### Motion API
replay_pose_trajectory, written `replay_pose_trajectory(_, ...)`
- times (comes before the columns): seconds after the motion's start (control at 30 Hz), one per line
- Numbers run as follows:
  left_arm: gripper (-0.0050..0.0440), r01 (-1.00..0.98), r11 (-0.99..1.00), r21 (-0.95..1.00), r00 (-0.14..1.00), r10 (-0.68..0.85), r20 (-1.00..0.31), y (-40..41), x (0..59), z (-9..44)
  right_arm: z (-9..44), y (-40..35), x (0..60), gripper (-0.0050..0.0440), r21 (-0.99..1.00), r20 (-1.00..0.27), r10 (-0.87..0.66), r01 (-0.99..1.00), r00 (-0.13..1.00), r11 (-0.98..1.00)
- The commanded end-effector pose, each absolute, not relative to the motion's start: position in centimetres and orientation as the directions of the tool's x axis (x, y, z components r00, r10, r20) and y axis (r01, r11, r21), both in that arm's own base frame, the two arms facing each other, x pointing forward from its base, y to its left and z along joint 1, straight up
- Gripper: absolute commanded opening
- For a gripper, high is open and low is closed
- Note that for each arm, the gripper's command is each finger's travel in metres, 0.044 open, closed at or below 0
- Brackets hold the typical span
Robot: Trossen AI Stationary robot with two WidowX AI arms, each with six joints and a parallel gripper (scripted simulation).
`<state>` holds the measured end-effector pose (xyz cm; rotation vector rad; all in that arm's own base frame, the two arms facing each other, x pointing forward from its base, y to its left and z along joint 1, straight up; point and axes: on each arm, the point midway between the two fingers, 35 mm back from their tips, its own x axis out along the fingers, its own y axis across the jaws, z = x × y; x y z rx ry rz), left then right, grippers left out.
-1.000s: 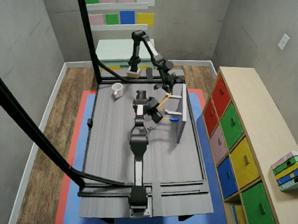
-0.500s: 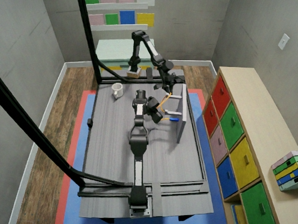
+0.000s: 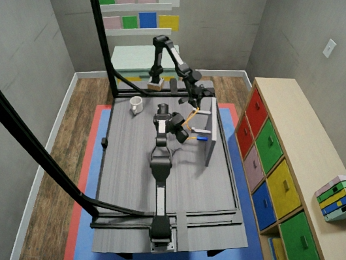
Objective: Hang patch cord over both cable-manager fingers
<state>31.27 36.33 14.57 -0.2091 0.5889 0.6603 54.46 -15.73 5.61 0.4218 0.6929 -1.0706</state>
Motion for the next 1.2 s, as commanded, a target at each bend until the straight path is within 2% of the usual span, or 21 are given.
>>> replay_pose_trajectory(0.0,0.0040,-0.630,0.777,0.007,0.647,0.530,-0.549,36.48,31.36,15.97,9.30,-15.69,55.01,0.0025,0.046,-0.666,-0.660,0.903,0.346,0.427)
replay_pose_trajectory(1.17,0.0040,-0.630,0.777,0.007,0.647,0.530,-0.549,36.48,31.36,15.97,10.01,-15.58,54.28,0.0025,0.020,-0.668,-0.677,0.917,0.308,0.397)
